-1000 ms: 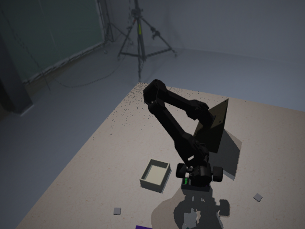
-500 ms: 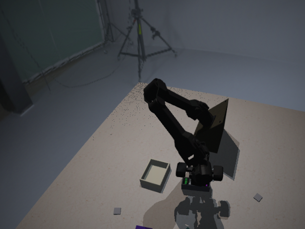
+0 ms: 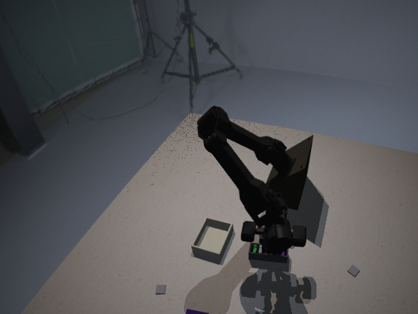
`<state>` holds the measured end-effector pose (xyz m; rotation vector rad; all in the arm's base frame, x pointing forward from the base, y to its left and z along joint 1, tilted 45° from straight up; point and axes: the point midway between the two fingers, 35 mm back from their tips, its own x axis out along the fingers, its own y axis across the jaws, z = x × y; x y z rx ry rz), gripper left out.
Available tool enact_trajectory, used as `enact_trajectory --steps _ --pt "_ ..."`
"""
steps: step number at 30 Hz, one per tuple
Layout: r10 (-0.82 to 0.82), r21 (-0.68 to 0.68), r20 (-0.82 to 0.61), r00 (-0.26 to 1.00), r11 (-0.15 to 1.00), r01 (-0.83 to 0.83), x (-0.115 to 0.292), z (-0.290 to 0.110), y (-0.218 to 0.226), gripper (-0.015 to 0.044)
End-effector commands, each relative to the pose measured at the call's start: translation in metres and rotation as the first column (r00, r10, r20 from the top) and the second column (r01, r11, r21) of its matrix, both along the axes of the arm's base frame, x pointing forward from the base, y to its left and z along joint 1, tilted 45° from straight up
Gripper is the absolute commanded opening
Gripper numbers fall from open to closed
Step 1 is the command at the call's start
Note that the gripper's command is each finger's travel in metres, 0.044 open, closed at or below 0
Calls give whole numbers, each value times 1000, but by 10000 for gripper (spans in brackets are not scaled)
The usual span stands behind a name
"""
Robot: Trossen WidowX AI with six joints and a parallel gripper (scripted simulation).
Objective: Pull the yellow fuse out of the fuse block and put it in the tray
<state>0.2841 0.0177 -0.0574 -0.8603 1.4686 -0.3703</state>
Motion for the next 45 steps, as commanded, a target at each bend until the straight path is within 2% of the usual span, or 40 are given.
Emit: enact_trajectory --steps 1,45 --pt "-7 4 3 1000 1000 7 0 2 1 0" --pt "-5 2 0 1000 1000 5 -3 18 18 0"
